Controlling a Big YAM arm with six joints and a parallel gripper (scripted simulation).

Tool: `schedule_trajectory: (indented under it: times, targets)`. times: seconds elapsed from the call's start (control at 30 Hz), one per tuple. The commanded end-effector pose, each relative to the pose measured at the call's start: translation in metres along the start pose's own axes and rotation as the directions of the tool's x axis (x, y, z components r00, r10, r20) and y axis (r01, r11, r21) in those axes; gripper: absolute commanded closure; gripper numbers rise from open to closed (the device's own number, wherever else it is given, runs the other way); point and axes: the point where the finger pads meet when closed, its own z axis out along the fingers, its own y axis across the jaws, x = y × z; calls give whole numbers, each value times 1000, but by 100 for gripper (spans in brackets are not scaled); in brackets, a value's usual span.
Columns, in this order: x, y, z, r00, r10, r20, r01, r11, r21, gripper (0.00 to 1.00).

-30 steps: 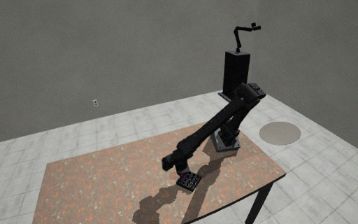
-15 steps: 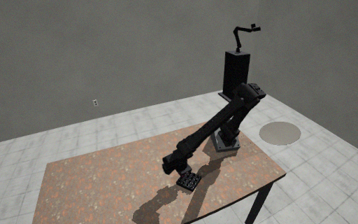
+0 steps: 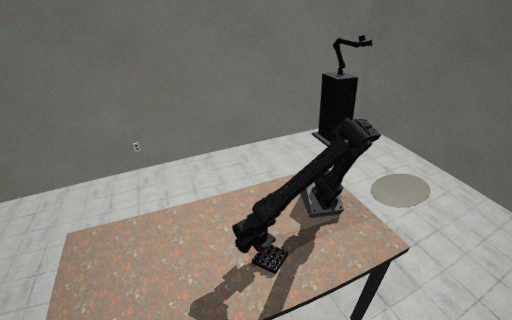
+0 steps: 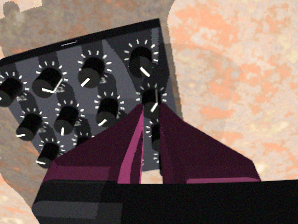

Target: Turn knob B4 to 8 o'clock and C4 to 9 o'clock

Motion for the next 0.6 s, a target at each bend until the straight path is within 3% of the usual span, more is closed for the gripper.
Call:
schedule_trajectory:
  times: [0.0, 0.57]
  targets:
    - [-5, 7, 5, 994, -108, 6, 109, 994, -21, 92]
    - [-5, 7, 5, 970, -244, 9, 244, 969, -20, 92]
